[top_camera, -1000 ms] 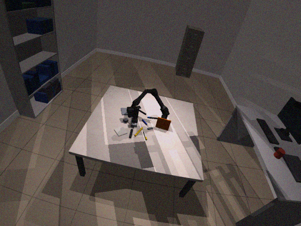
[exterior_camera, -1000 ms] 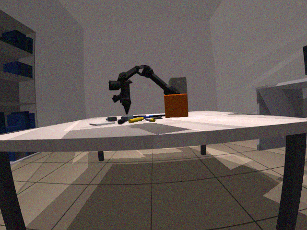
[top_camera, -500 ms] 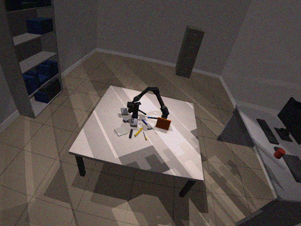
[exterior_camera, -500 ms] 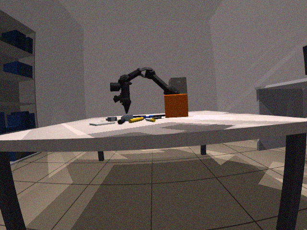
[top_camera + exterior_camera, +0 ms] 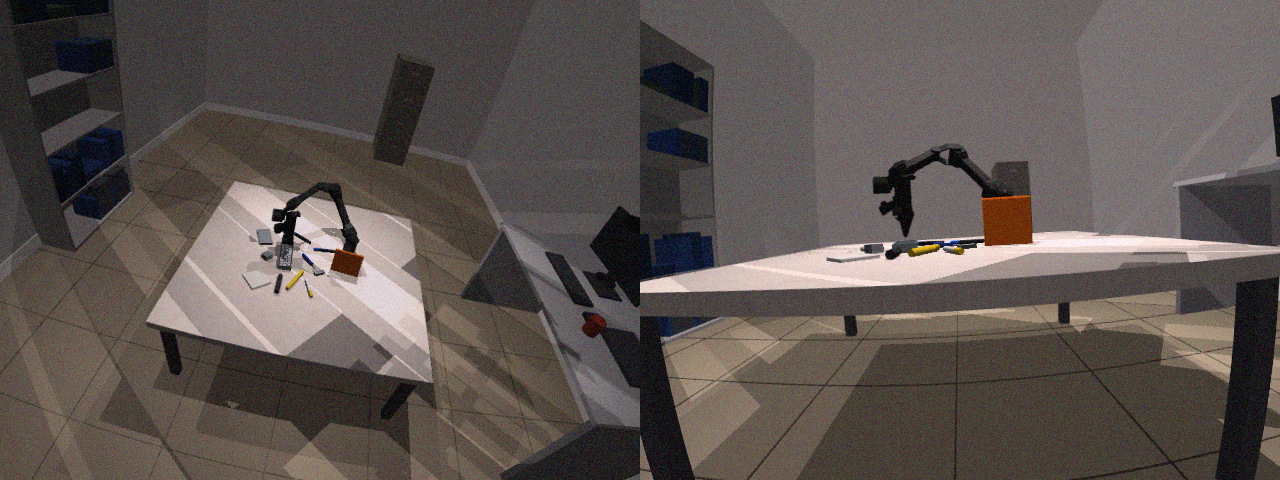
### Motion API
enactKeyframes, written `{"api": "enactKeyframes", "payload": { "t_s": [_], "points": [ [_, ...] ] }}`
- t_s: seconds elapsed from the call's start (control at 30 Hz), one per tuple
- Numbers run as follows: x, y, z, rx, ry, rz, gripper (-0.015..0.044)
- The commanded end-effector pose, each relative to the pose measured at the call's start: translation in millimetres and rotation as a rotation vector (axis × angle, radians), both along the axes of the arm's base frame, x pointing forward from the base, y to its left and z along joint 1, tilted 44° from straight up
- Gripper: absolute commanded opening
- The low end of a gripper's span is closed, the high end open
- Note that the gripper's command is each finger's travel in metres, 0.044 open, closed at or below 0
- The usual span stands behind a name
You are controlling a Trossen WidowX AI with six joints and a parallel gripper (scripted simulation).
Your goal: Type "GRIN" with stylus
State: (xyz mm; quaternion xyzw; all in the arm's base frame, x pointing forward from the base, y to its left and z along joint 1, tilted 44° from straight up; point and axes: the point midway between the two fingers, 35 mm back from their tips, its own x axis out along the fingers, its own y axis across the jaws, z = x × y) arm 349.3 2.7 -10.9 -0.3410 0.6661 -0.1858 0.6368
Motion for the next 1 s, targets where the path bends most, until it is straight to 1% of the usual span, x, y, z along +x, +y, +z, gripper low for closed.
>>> {"api": "enactKeyframes", "payload": {
  "t_s": [0.0, 0.3, 0.43, 0.5, 0.83, 0.9, 0.97],
  "points": [
    [0.9, -7.2, 8.7, -0.005, 0.008, 0.012, 0.0000],
    [-0.6, -6.6, 8.0, -0.005, 0.009, 0.012, 0.0000],
    [-31.6, 4.7, -5.0, -0.004, 0.010, 0.012, 0.0000],
    [-38.2, 6.5, -7.4, -0.004, 0.011, 0.012, 0.0000],
    [-38.5, 8.5, -9.2, -0.003, 0.011, 0.012, 0.0000],
    [-41.6, 24.4, -23.7, 0.001, 0.011, 0.013, 0.0000],
    [-49.8, 49.1, -47.4, 0.003, 0.011, 0.013, 0.0000]
  ]
}}
